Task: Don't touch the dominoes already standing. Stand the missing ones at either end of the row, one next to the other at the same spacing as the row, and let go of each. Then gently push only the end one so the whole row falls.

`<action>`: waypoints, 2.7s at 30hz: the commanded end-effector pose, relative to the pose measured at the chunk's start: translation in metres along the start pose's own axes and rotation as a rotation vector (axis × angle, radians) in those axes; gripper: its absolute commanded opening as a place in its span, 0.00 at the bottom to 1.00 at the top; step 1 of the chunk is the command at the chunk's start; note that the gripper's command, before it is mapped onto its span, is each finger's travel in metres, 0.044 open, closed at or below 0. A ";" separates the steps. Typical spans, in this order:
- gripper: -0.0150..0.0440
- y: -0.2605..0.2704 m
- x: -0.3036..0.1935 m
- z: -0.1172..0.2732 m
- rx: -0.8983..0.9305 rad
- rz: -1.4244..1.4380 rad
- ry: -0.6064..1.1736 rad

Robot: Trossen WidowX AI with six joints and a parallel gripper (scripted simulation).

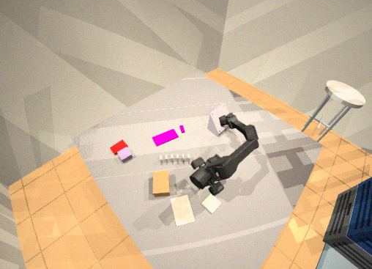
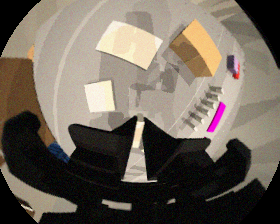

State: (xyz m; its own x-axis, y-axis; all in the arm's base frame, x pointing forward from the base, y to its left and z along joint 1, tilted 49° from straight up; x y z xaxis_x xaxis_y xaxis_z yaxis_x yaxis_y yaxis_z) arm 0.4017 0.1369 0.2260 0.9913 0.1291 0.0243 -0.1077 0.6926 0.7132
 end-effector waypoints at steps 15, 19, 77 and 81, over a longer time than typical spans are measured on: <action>0.30 0.000 0.001 -0.039 -0.238 0.085 -0.161; 0.30 0.000 0.001 -0.045 -0.281 0.098 -0.212; 0.30 0.027 -0.059 -0.072 -0.327 0.014 -1.233; 0.30 0.027 -0.069 -0.070 -0.288 -0.016 -1.306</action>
State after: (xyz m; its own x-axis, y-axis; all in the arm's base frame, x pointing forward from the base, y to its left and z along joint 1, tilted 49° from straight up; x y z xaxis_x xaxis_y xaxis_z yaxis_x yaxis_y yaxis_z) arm 0.3358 0.1987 0.1924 0.3779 -0.4839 0.7893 0.0449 0.8611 0.5065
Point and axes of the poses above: the point midway between the two fingers, 35 mm back from their tips, its own z axis back along the fingers, its own y axis across the jaws, x = y × z, the point moved 5 cm from there along z, back along the fingers, and after that the axes turned 10 degrees about z, right-handed, at the moved point
